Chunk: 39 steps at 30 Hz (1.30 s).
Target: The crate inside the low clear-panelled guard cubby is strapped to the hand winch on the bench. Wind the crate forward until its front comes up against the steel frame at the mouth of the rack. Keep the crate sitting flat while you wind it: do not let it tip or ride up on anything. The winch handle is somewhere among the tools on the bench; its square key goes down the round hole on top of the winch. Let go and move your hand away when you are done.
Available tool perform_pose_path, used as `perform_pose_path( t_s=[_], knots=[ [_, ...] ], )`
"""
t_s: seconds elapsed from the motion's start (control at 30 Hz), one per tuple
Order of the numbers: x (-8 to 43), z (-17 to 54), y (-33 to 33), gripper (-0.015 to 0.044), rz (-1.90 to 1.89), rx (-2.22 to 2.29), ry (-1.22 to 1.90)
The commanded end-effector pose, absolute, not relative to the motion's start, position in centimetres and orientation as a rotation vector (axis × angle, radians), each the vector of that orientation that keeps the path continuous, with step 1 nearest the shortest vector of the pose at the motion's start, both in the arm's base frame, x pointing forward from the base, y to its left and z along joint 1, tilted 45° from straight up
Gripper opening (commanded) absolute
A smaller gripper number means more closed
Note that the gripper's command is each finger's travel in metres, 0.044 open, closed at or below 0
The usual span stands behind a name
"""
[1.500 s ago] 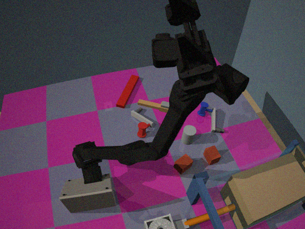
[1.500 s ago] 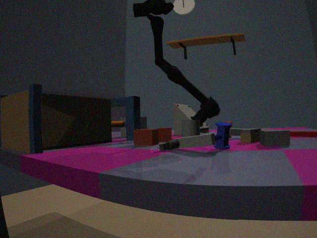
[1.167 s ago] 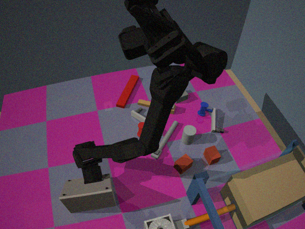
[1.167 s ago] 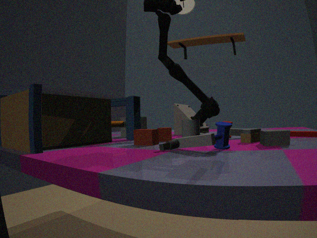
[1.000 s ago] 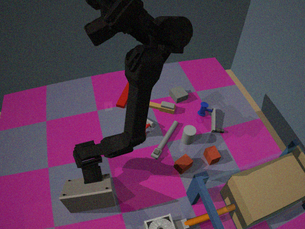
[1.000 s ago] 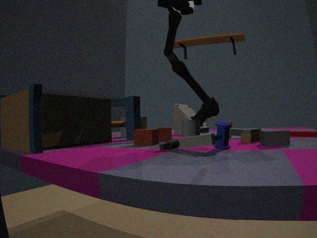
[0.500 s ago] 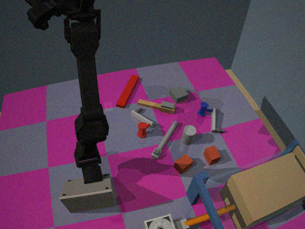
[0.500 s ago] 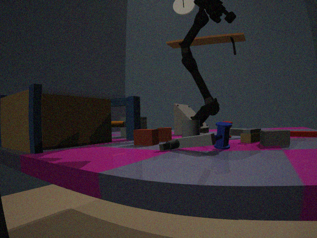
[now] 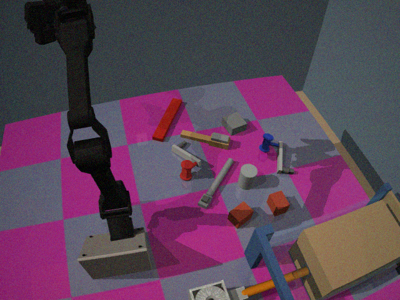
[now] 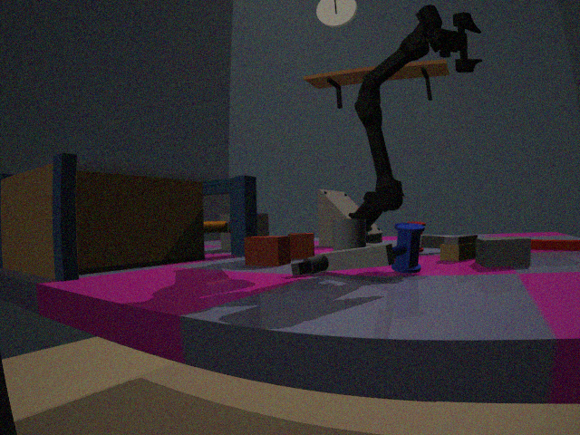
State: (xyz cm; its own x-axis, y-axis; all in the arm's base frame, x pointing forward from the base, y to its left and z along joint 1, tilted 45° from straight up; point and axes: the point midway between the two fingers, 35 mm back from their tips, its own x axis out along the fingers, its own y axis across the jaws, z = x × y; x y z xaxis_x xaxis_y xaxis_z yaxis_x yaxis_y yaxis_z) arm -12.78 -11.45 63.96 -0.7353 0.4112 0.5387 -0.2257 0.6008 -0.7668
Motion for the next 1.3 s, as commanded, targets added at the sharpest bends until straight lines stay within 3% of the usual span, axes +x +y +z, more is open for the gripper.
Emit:
perform_pose_path(
  t_s=[0.0,0.33,0.63,0.93,1.27],
  knots=[
    [-12.3,64.2,-4.5,0.044,1.394,-0.198,-1.828],
    [-7.2,60.0,11.1,0.044,1.794,-0.203,-0.912],
    [1.4,54.4,20.3,0.044,1.727,-0.031,-0.164],
    [12.4,44.4,24.5,0.044,1.368,0.321,0.665],
    [22.6,31.4,21.1,0.044,0.57,0.923,1.395]
  ],
)
